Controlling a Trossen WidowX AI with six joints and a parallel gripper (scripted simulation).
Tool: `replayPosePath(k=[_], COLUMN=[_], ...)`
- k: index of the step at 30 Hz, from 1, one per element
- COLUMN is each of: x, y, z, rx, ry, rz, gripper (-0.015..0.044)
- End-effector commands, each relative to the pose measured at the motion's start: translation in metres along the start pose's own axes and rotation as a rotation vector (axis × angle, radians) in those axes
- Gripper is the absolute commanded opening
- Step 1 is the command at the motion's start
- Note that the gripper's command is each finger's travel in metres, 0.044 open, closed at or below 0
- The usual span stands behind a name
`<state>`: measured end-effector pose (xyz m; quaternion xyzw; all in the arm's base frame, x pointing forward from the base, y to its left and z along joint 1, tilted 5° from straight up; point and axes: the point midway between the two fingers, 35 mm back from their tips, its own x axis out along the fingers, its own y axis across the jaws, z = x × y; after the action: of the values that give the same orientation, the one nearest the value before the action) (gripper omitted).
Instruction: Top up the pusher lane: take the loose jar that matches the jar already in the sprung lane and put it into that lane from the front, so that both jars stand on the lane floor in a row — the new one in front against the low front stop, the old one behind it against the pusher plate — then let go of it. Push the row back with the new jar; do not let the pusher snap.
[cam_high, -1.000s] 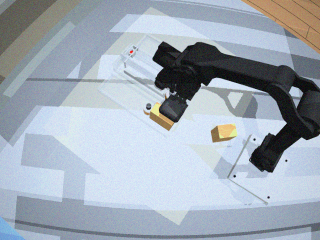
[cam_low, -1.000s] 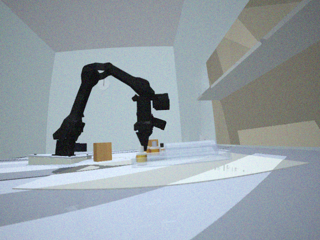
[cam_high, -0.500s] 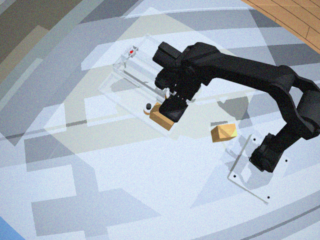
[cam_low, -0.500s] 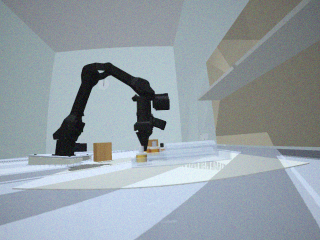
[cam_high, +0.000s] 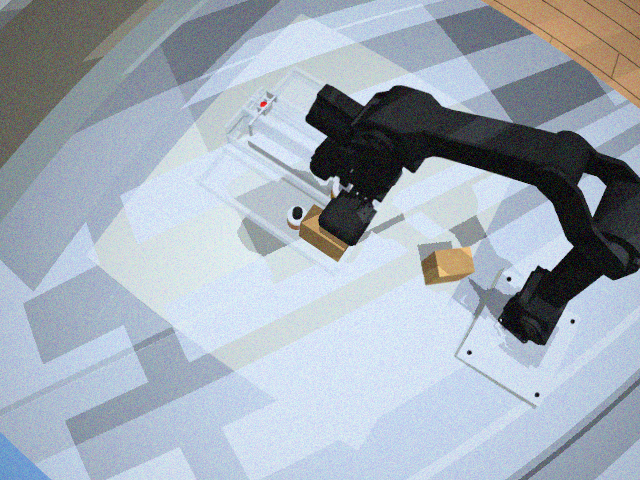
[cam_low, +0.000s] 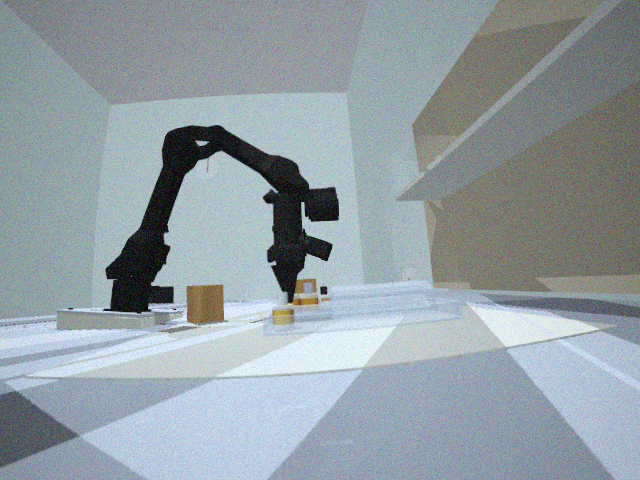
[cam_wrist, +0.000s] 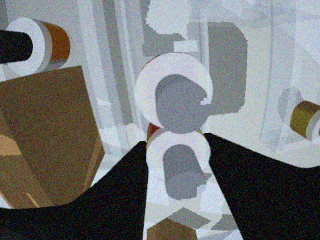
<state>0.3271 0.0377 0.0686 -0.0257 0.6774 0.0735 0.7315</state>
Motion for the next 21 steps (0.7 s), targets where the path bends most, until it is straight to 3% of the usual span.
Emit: replayPosePath(k=[1,21], x=[0.0007,0.0008], y=[-0.0008,-0.0008], z=[0.0021,-0.0012], rx=[0.003,0.003], ry=[-0.011,-0.011], rz=[-0.005,-0.005], gripper=[0.0,0.0])
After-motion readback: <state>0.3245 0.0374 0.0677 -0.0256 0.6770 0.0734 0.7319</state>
